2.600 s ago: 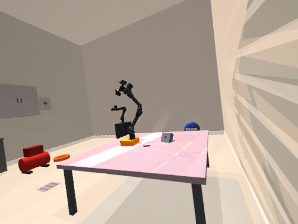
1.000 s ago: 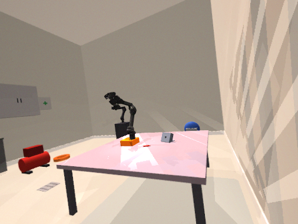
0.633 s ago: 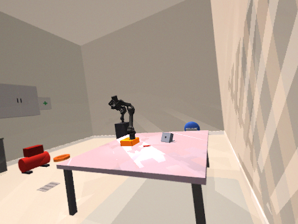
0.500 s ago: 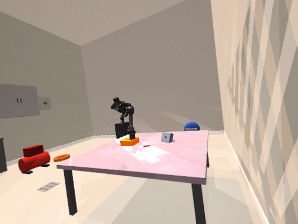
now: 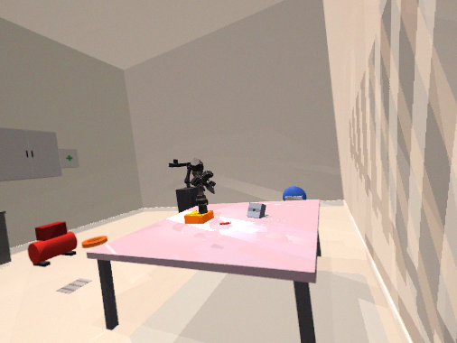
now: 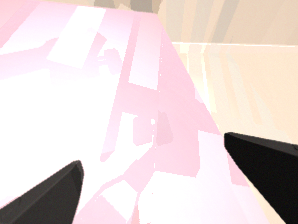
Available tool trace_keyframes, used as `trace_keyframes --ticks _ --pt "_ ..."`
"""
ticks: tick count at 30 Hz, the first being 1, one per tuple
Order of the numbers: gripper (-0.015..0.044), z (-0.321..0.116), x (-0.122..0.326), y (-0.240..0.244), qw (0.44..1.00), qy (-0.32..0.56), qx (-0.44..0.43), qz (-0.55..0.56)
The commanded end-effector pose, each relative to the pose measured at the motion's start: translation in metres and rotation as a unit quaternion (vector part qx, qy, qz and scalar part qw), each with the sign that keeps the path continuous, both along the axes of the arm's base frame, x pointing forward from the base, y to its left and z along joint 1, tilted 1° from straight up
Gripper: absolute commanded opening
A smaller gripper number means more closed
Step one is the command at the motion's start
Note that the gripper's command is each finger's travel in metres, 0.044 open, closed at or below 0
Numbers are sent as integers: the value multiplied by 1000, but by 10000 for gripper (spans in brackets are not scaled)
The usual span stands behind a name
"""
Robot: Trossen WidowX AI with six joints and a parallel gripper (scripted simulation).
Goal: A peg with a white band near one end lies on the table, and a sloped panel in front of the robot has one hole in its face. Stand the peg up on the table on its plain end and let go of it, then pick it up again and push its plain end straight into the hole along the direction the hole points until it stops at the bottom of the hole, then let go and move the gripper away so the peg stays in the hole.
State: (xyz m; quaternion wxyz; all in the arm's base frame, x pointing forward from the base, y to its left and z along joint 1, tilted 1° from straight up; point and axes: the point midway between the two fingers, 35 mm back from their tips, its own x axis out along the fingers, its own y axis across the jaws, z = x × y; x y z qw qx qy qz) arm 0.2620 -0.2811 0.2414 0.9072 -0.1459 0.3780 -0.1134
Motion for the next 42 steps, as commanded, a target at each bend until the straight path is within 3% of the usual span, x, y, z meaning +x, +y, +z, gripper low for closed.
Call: trace_keyframes --ticks 1,12,24,42 --pt "440 -37 19 32 997 53 46 24" --pt "440 -113 37 117 970 200 107 89" --pt "440 -175 14 203 908 374 104 159" --pt "440 -193 14 207 904 383 101 162"
